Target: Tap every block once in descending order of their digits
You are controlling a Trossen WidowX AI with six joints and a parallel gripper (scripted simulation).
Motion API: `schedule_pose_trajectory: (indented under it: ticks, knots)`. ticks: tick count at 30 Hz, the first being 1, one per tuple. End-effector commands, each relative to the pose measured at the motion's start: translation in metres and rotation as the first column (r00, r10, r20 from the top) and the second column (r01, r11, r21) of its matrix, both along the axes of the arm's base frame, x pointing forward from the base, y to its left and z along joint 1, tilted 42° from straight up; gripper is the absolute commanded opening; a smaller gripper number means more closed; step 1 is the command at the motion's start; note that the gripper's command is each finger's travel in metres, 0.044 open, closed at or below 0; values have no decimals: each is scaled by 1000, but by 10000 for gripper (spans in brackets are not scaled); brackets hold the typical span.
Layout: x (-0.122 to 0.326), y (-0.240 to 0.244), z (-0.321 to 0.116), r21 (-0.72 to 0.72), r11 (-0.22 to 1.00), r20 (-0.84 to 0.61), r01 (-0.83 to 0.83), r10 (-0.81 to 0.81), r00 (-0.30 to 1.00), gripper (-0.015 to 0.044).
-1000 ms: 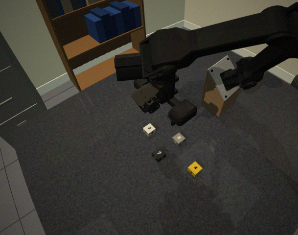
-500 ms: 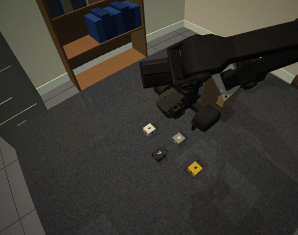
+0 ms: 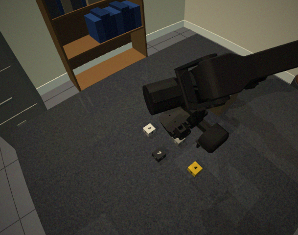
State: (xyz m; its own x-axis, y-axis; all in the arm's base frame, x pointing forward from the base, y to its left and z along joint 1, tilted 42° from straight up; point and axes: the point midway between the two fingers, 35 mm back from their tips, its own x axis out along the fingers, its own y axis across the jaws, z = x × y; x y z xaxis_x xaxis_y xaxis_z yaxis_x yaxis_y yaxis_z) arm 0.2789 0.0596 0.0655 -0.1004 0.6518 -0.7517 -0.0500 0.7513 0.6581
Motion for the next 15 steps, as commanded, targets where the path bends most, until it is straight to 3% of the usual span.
schedule_pose_trajectory:
  ticks: [1, 15]
  knots:
    - [12, 40, 35, 17, 1000, 16, -11, 11, 1000, 400]
    - [12, 43, 37, 18, 1000, 16, -11, 11, 1000, 400]
